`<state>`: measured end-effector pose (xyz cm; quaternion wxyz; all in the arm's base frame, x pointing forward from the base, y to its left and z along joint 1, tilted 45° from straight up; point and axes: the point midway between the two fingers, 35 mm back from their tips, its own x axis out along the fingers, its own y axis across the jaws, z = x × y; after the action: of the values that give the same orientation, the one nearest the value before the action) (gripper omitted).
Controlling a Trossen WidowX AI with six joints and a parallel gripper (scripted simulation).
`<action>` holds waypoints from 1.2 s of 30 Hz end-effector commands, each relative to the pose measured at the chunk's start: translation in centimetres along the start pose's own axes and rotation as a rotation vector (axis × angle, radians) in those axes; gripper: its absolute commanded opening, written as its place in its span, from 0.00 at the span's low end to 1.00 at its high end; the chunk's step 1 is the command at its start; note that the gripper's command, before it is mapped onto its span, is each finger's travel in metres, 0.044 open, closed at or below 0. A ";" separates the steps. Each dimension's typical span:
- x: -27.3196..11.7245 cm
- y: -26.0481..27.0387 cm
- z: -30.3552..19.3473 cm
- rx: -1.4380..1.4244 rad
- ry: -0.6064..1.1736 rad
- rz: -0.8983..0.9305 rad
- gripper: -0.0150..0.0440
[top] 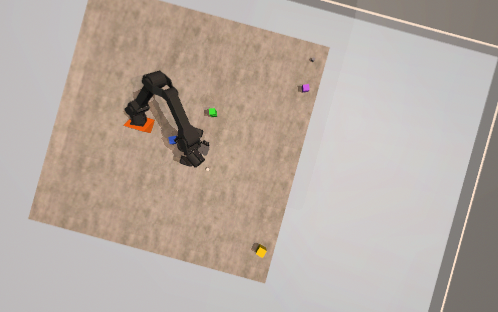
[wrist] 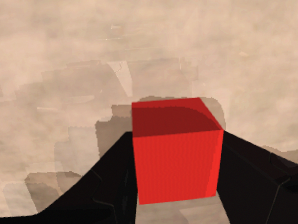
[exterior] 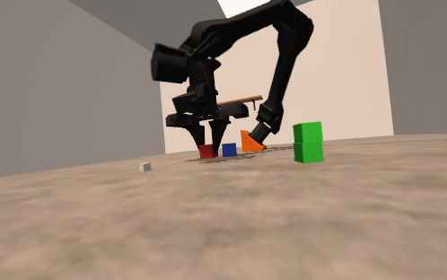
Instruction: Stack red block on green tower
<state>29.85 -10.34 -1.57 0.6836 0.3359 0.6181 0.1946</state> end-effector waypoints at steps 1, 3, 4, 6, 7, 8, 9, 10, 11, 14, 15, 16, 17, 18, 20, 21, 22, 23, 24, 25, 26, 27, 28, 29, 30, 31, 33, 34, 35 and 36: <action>-1.8 0.0 0.1 -0.010 -0.005 -0.007 0.25; -2.7 0.0 0.1 -0.009 -0.005 -0.007 0.25; -3.2 -0.1 0.1 -0.009 -0.005 -0.007 0.25; -4.1 -0.1 0.1 -0.009 -0.005 -0.008 0.25; -4.6 -0.1 0.1 -0.009 -0.005 -0.008 0.25; -5.1 -0.1 0.1 -0.009 -0.005 -0.008 0.25; -5.6 -0.1 0.1 -0.009 -0.005 -0.008 0.25; -6.0 -0.1 0.1 -0.009 -0.005 -0.008 0.25; -6.5 -0.1 0.1 -0.009 -0.004 -0.008 0.25; -8.0 -0.1 0.1 -0.009 -0.004 -0.009 0.25; -8.4 0.0 0.1 -0.009 -0.004 -0.009 0.25; -8.8 0.0 0.1 -0.009 -0.004 -0.009 0.25; -9.2 0.0 0.1 -0.009 -0.004 -0.009 0.25; -9.7 0.0 0.1 -0.008 -0.004 -0.009 0.25; -10.4 0.0 0.1 -0.008 -0.004 -0.009 0.25; -10.7 0.0 0.0 -0.008 -0.004 -0.009 0.25; -10.7 0.0 0.0 -0.008 -0.004 -0.009 0.25; -10.3 0.0 0.1 -0.005 -0.013 -0.012 0.25; -10.4 0.0 0.1 -0.006 -0.011 -0.011 0.25; -10.6 0.0 0.1 -0.007 -0.007 -0.010 0.25; -10.7 0.0 0.1 -0.008 -0.005 -0.009 0.25; -10.7 0.0 0.1 -0.008 -0.004 -0.009 0.25; -10.7 0.1 0.2 -0.008 -0.004 -0.009 0.25; -10.7 0.3 0.2 -0.007 -0.005 -0.010 0.25; -10.8 0.5 0.4 -0.006 -0.006 -0.011 0.25; -10.8 1.0 0.6 -0.004 -0.007 -0.012 0.25; -10.8 2.2 1.1 0.002 -0.011 -0.015 0.25; -10.9 3.0 1.4 0.005 -0.013 -0.016 0.25; -10.9 3.7 1.6 0.008 -0.016 -0.017 0.25; -10.9 4.5 1.9 0.011 -0.018 -0.018 0.25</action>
<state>29.44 -16.38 7.59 0.6846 0.3386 0.6188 0.1839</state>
